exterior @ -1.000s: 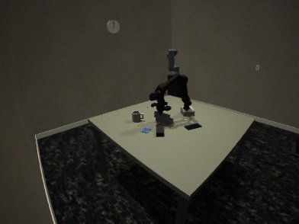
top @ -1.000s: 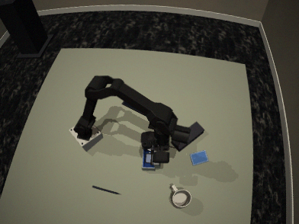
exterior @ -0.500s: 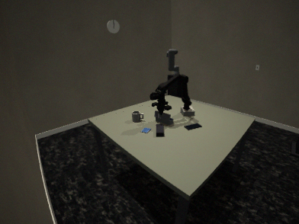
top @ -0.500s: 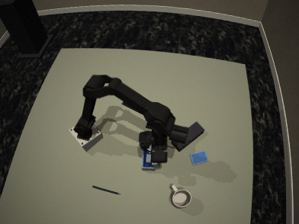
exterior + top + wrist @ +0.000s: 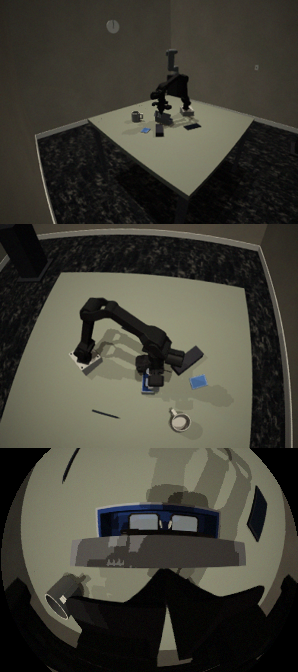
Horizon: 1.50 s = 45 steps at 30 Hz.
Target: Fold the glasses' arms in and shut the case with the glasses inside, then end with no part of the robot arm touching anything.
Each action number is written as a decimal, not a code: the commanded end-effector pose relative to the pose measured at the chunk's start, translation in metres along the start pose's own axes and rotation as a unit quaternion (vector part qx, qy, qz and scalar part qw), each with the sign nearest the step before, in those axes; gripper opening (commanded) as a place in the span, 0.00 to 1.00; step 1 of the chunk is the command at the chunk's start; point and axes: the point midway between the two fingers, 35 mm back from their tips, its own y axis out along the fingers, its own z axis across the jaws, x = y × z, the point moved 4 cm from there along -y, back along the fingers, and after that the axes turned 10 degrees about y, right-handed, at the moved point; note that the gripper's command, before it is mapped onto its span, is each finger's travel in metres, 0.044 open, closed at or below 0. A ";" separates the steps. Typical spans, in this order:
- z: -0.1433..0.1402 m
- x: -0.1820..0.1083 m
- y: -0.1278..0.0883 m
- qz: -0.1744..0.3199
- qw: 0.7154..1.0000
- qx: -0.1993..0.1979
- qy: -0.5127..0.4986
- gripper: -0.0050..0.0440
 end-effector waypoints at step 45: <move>0.030 0.088 -0.084 -0.009 1.000 0.001 0.001 0.10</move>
